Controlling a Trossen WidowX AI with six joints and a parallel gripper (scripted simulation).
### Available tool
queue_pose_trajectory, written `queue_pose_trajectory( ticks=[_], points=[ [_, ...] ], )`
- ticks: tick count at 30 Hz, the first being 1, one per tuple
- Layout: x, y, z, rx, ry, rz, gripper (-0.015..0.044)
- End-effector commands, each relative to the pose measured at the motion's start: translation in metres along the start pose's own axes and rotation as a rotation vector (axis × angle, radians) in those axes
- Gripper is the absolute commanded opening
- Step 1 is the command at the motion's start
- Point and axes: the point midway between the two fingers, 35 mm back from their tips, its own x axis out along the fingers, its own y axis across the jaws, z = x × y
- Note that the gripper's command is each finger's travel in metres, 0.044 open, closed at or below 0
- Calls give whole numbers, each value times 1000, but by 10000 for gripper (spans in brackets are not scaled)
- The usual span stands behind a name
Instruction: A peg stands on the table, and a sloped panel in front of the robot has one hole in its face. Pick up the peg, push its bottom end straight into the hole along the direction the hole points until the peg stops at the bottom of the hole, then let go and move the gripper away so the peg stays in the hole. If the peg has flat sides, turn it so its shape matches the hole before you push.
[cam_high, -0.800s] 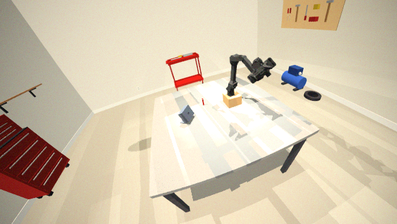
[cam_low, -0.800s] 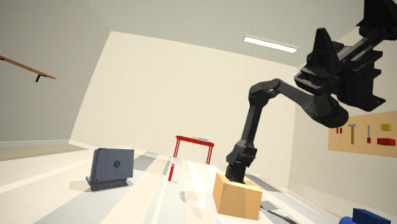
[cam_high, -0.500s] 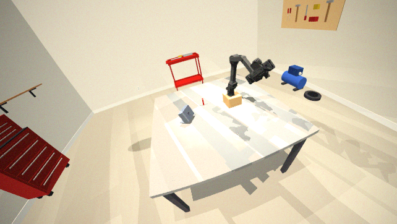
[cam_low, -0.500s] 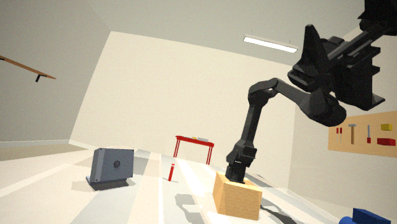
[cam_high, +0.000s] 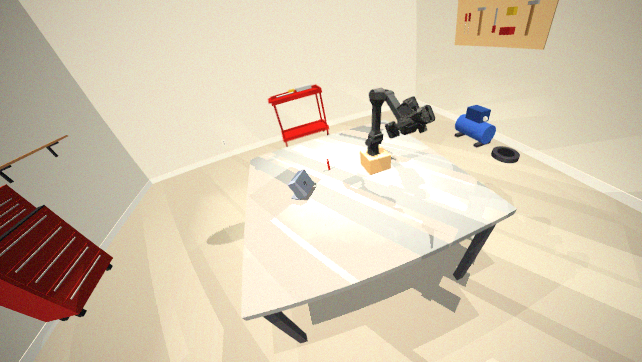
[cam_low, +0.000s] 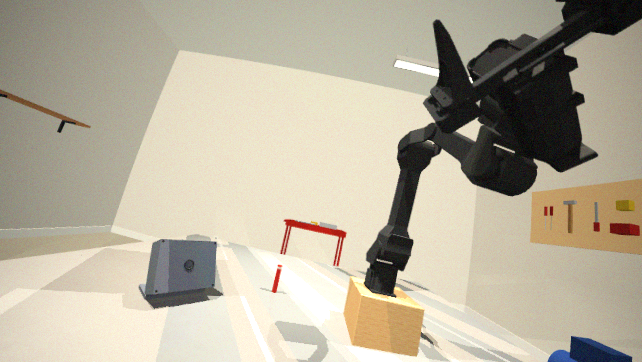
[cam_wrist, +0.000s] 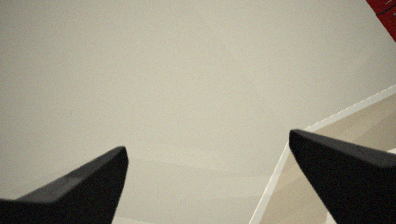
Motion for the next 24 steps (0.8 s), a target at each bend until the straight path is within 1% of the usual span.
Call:
queue_pose_trajectory(
  ticks=[1,13,24],
  points=[
    [15,-10,-1,-75,-6,-14,440],
    [51,-57,5,-240,-37,-111,440],
    [82,-92,-3,-427,1,-158,440]
  ],
)
